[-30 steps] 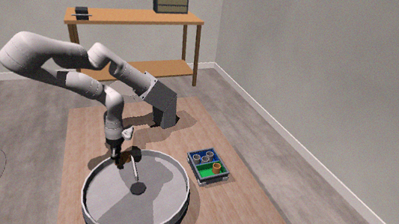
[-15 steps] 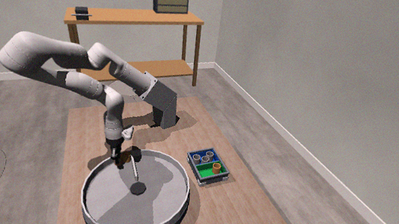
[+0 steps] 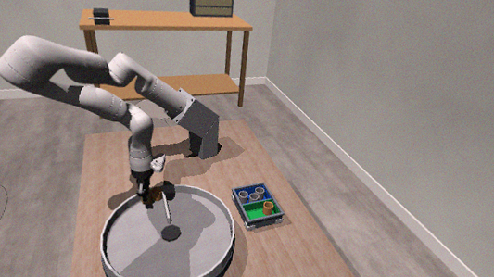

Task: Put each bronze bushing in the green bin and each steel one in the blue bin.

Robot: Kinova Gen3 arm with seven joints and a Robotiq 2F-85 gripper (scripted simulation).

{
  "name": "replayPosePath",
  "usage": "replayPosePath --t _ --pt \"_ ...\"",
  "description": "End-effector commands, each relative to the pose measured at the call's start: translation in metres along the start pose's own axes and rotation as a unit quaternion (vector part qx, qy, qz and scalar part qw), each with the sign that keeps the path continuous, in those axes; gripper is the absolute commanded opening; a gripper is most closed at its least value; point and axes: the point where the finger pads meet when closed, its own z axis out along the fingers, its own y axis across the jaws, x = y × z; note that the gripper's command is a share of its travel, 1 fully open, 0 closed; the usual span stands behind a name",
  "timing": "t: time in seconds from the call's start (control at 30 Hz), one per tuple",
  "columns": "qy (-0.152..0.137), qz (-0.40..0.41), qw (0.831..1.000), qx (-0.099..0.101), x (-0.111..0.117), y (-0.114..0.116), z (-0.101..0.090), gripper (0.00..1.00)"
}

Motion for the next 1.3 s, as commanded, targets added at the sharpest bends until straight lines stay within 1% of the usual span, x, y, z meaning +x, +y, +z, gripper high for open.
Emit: replayPosePath --t 0.0,1.27 --pt "0.001 0.0 1.0 -0.001 0.0 0.0 -0.001 0.0" --pt "0.001 0.0 1.0 -0.001 0.0 0.0 -0.013 0.0"
